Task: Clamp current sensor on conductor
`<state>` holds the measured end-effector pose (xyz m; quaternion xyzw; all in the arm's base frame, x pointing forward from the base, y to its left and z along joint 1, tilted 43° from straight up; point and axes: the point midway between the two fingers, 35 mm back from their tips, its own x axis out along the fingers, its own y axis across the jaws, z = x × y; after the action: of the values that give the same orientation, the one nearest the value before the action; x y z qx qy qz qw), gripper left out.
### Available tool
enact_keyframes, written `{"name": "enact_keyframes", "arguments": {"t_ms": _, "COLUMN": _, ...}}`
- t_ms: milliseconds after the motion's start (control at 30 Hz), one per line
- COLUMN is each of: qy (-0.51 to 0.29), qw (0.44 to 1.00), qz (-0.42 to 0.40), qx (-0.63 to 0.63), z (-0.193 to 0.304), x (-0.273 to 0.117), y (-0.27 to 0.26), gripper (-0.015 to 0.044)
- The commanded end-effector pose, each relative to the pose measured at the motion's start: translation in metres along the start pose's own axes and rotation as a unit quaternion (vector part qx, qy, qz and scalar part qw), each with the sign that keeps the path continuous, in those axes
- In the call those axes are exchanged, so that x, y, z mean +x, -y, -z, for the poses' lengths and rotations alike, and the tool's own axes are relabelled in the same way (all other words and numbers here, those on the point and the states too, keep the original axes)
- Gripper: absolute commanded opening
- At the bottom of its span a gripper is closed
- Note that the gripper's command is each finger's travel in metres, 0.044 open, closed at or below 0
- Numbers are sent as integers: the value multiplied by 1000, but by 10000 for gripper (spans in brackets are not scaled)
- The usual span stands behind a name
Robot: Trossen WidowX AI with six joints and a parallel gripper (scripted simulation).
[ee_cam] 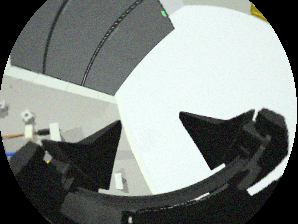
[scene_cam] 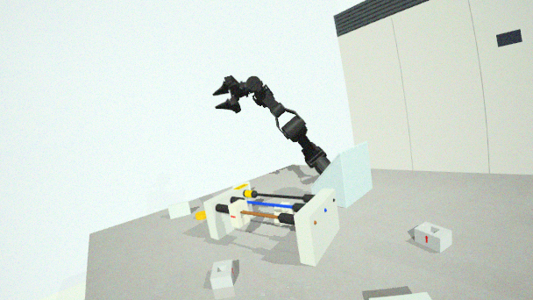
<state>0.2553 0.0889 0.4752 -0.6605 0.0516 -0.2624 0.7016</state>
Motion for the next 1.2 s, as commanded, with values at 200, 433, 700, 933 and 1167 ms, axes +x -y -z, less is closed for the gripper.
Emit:
{"name": "enact_keyframes", "arguments": {"t_ms": 200, "qy": 122, "qw": 984, "qz": 78, "qx": 106, "z": 4, "x": -42, "y": 52, "gripper": 440}}
{"name": "enact_keyframes", "arguments": {"t_ms": 433, "qy": 222, "qw": 930, "qz": 150, "qx": 251, "z": 44, "x": -82, "y": 109, "gripper": 440}}
{"name": "enact_keyframes", "arguments": {"t_ms": 700, "qy": 275, "qw": 850, "qz": 177, "qx": 413, "z": 114, "x": -87, "y": 134, "gripper": 440}}
{"name": "enact_keyframes", "arguments": {"t_ms": 933, "qy": 265, "qw": 773, "qz": 153, "qx": 555, "z": 172, "x": -48, "y": 114, "gripper": 440}}
{"name": "enact_keyframes", "arguments": {"t_ms": 1167, "qy": 212, "qw": 716, "qz": 74, "qx": 661, "z": 189, "x": 12, "y": 51, "gripper": 440}}
